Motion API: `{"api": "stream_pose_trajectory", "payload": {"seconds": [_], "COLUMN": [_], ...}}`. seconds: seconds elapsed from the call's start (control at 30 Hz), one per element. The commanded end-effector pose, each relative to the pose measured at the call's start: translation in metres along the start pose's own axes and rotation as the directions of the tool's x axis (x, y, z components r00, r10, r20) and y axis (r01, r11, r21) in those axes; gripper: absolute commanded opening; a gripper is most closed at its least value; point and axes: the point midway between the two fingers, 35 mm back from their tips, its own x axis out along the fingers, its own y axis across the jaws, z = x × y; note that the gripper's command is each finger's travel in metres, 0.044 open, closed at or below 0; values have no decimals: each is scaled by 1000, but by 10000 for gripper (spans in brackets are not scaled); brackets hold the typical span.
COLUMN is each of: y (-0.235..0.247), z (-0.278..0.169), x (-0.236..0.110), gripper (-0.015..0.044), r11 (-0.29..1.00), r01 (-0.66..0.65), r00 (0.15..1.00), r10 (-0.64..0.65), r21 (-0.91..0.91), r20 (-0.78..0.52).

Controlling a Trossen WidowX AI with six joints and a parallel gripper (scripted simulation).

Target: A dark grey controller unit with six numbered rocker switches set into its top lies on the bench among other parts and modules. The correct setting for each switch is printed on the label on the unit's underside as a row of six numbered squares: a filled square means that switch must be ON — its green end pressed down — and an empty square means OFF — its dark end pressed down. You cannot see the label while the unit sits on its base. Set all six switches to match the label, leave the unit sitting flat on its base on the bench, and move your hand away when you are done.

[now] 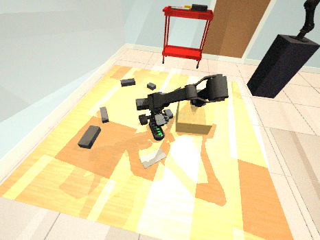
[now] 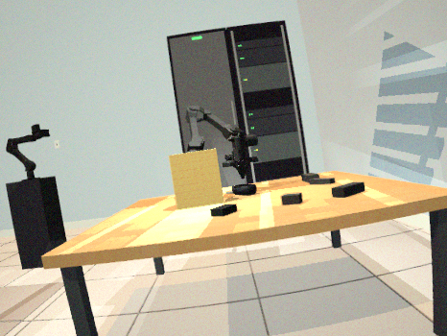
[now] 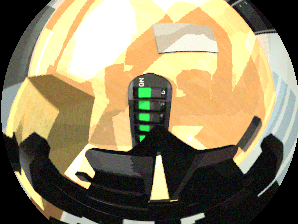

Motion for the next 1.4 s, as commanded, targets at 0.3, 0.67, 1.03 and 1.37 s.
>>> {"api": "stream_pose_trajectory", "payload": {"seconds": [0.3, 0.67, 1.03, 1.37], "y": [0, 1, 1, 0], "z": [-2, -2, -2, -2], "x": [21, 35, 41, -4], "gripper": [0, 0, 0, 0], "r11": [1000, 1000, 1000, 1000], "r01": [-6, -5, -5, -5], "r00": [1000, 1000, 1000, 1000], "r10": [6, 5, 5, 5], "r21": [7, 8, 8, 7], "r20": [-6, -5, -5, -7]}}
